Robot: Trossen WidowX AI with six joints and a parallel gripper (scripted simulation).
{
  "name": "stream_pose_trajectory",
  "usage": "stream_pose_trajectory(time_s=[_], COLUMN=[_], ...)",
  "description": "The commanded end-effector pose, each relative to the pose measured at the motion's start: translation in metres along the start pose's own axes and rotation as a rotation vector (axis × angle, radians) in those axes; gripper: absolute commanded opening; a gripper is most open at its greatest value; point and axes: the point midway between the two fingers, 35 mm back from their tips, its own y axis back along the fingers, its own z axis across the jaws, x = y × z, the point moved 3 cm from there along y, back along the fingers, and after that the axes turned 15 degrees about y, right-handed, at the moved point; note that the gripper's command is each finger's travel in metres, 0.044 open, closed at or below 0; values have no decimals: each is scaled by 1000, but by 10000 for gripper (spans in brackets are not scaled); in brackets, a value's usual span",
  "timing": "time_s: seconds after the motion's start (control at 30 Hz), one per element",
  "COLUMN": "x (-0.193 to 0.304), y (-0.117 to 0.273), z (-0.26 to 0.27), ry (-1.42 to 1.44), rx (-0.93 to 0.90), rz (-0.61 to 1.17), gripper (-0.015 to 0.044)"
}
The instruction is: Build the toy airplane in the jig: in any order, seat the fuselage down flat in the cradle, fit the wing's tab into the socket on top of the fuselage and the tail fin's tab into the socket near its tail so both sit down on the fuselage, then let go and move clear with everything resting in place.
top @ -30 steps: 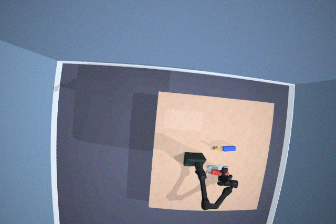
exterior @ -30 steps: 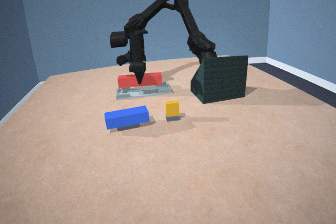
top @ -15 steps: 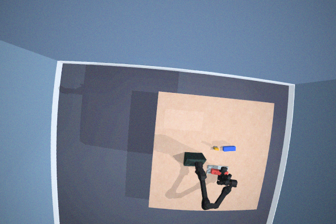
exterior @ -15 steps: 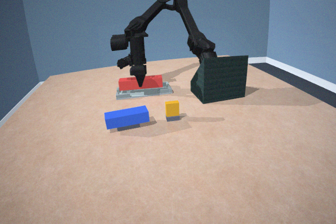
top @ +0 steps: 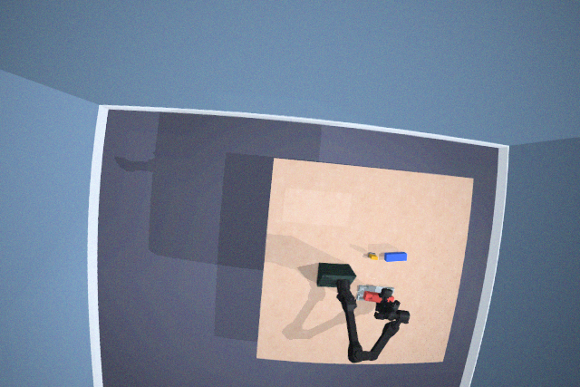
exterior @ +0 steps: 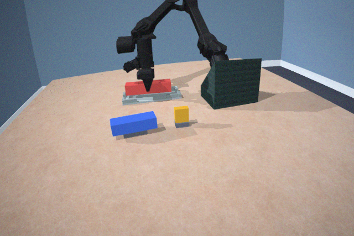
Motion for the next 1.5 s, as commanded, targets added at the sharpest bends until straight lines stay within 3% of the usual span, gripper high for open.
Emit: stream_pose_trajectory(time_s=[0.0, 0.23, 0.5, 0.7, 0.77, 1.07, 1.23, 1.47], x=[0, 0, -1, -3, -1, -2, -3, -4], y=[0, 0, 3, 94, 105, 105, 100, 100], z=[0, 0, 0, 1, 0, 5, 6, 8], ry=[-1, -1, -1, 9, 10, 10, 202, 214], rx=[0, 0, -1, -9, -6, -6, -7, -7], rz=[-1, -1, -1, 2, 3, 4, 3, 2], gripper=[267, 440, 440, 440, 440, 440, 440, 440])
